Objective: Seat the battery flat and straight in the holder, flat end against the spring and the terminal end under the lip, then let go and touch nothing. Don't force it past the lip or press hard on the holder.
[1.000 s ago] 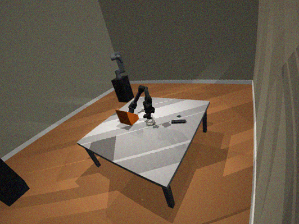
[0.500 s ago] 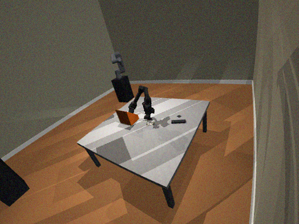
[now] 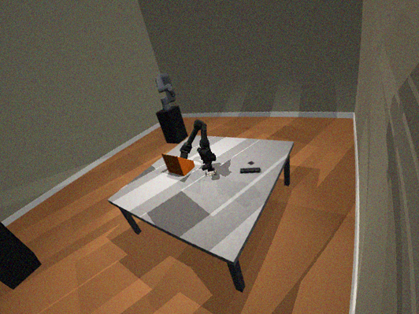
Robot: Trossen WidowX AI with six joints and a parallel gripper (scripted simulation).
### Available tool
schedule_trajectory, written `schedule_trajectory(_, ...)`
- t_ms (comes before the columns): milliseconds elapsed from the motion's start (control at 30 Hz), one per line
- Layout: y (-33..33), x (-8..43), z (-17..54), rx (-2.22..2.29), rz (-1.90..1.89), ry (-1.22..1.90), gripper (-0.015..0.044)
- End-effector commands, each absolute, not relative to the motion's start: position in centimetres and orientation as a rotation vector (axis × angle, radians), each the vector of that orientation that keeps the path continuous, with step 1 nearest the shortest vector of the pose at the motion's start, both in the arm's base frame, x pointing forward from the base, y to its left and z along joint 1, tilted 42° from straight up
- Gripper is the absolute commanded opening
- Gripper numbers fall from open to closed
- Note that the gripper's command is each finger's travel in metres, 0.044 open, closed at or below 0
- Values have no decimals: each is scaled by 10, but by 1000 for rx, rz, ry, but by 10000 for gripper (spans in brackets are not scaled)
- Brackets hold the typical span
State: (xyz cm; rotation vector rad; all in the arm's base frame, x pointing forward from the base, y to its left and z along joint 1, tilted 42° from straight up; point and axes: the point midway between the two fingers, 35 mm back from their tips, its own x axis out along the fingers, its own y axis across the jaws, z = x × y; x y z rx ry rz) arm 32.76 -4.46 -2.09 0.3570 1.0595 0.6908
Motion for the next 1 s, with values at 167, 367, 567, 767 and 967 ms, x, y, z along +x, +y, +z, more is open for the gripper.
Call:
schedule_trajectory(167, -38, 328, -22, 377, 675, 1007, 84)
schedule_trajectory(367, -37, 329, -27, 387, 661, 975, 84)
schedule_trajectory(567, -36, 329, -30, 397, 646, 943, 84)
schedule_trajectory(767, -35, 328, -33, 407, 633, 912, 84)
schedule_trajectory(967, -34, 327, -36, 417, 621, 881, 84)
